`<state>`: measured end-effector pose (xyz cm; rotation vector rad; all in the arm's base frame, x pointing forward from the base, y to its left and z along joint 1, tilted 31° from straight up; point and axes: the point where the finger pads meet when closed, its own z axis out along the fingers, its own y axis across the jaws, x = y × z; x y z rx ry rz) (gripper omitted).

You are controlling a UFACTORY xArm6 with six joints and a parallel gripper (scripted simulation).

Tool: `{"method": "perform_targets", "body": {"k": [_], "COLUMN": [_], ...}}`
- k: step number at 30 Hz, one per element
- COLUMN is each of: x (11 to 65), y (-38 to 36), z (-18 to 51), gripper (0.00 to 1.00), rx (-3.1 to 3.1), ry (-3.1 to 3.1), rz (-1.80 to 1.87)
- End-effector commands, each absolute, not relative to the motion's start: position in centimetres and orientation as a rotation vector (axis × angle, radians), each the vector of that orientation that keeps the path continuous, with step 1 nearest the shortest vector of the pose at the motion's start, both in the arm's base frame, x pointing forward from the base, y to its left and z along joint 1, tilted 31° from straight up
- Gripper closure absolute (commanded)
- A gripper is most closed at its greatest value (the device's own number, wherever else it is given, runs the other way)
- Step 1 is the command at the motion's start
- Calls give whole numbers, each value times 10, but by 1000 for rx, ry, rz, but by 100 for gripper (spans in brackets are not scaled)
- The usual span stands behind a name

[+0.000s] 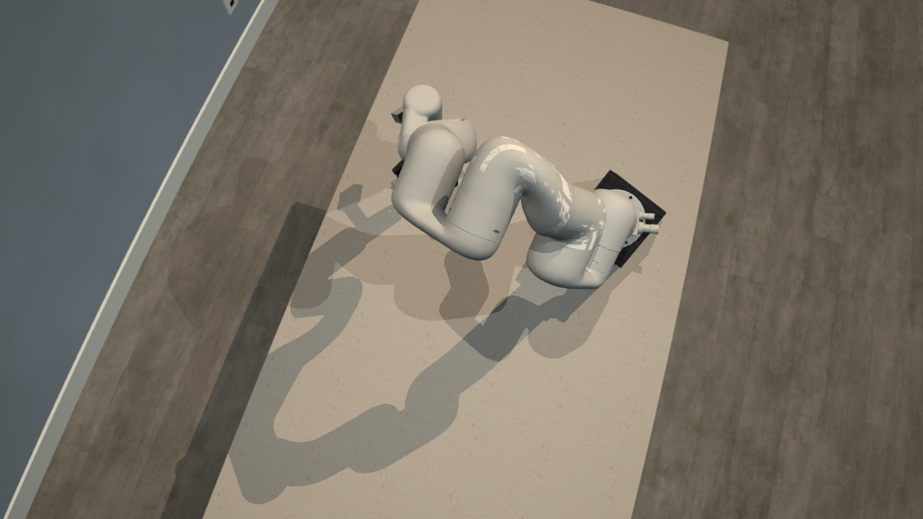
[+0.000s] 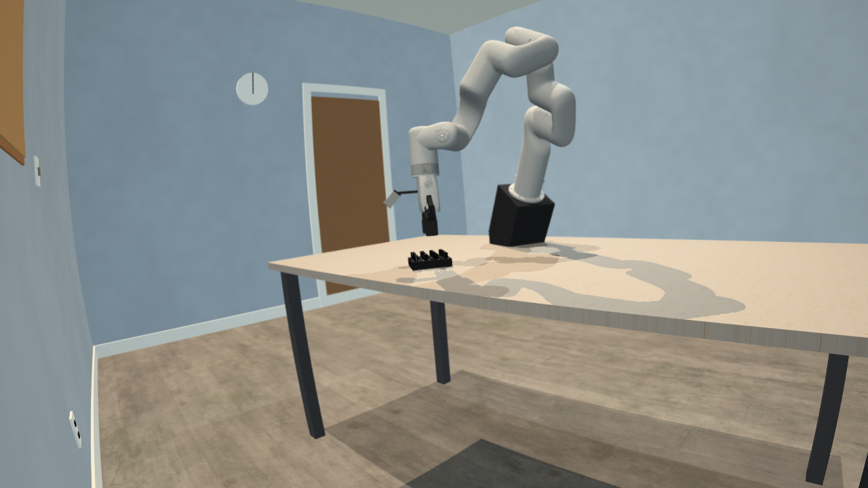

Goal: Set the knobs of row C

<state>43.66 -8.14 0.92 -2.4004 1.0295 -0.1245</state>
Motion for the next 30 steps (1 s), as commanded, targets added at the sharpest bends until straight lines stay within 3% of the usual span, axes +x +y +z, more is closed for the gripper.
{"method": "perform_targets", "body": {"k": [1,30], "x": [437,408], "y": [-82,-56], "z": [10,14], "gripper": [0,0], "rx": [-2400,-2400], "ry": [1030,1030], "rz": [-129,-128]}}
